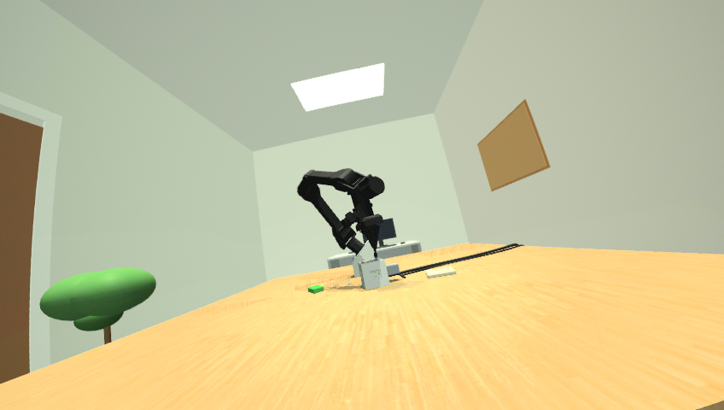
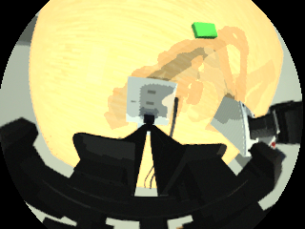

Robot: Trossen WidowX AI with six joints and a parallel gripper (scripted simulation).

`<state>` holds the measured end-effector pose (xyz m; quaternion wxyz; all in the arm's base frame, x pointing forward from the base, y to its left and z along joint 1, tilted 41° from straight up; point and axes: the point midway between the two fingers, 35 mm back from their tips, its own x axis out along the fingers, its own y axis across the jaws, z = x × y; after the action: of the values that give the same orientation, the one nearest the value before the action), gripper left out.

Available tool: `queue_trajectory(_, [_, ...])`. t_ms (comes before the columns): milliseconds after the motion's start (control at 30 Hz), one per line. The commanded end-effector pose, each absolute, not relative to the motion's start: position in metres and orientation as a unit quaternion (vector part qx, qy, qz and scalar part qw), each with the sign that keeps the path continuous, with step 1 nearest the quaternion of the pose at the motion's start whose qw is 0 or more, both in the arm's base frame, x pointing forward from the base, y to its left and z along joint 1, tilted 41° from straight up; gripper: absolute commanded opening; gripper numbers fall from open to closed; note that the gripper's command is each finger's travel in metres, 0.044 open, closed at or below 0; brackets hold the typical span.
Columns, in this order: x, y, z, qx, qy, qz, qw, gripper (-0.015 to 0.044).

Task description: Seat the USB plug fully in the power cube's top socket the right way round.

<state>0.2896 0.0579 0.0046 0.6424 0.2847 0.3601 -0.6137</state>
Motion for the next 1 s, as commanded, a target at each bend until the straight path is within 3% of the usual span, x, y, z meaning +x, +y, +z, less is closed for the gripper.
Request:
queue_trajectory(0, [0.2898,0.0577,0.0042,0.284,0.361,-0.613,0.643,0.0000])
queue_trajectory(967, [0.2898,0.0554,0.0015,0.284,0.361,-0.613,0.644,0.0000])
